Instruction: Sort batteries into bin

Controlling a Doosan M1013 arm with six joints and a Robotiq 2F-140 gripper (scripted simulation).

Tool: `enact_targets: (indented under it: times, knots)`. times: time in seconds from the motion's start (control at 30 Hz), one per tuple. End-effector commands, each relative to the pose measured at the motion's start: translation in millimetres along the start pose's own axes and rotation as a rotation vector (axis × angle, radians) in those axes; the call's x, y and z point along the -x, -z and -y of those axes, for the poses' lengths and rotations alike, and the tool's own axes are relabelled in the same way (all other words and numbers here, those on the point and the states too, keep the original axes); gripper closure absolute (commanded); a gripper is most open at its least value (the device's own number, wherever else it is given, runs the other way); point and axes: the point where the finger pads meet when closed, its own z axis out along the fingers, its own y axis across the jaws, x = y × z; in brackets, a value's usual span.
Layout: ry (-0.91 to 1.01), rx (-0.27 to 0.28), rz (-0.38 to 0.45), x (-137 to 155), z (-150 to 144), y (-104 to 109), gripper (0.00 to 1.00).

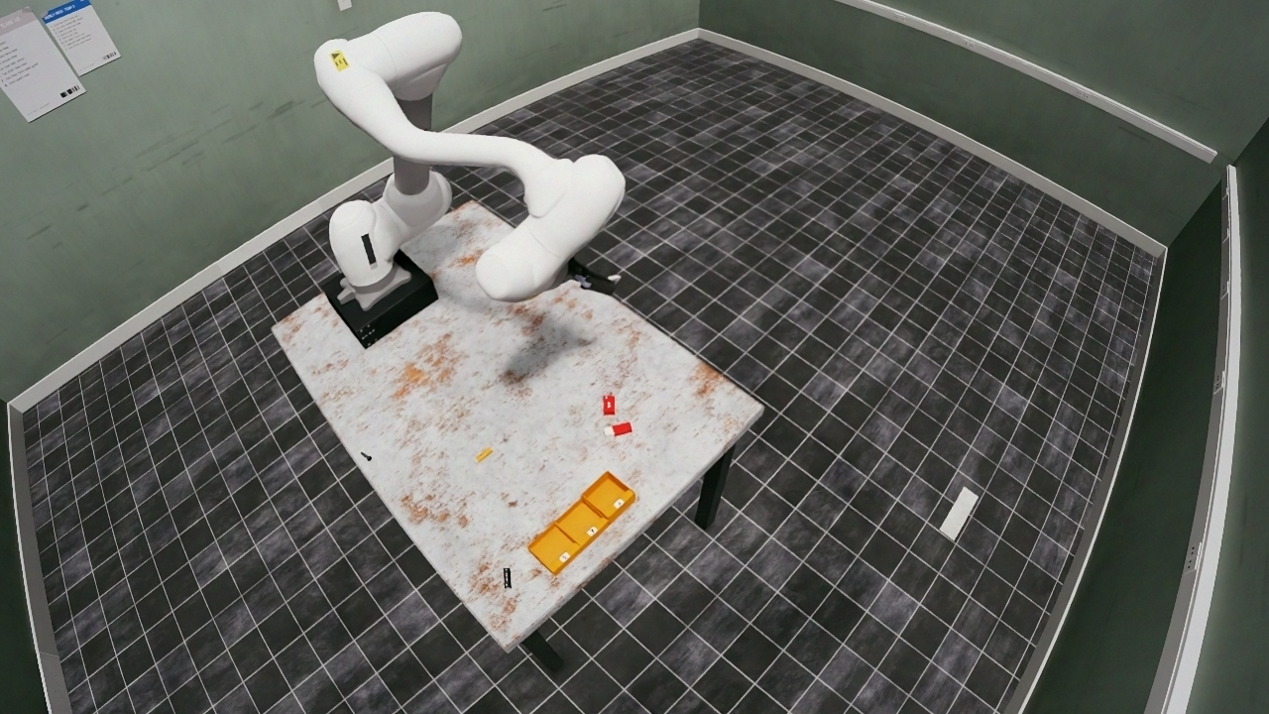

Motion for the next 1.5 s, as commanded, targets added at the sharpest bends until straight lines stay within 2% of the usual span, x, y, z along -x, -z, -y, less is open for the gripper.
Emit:
enact_targets:
  times: [0.0, 0.53, 0.57, 1.0, 1.1, 1.13, 1.2, 1.37, 1.47]
  knots:
    - [0.000, 0.000, 0.000, -0.1, 0.1, 0.1, 0.00]
    - [0.000, 0.000, 0.000, -0.1, 0.1, 0.1, 0.00]
    - [0.000, 0.000, 0.000, 5.9, -2.5, -5.0, 0.85]
    - [0.000, 0.000, 0.000, 82.5, -35.8, -69.7, 0.85]
    - [0.000, 0.000, 0.000, 82.5, -35.8, -69.7, 0.85]
    - [-0.041, 0.027, 0.010, 87.9, -30.9, -65.8, 0.85]
    - [-0.081, 0.016, 0.043, 94.2, -24.0, -62.3, 0.85]
    - [-0.238, 0.057, 0.122, 118.2, -3.2, -49.0, 0.85]
    - [-0.282, 0.071, 0.143, 124.8, 2.5, -45.2, 0.85]
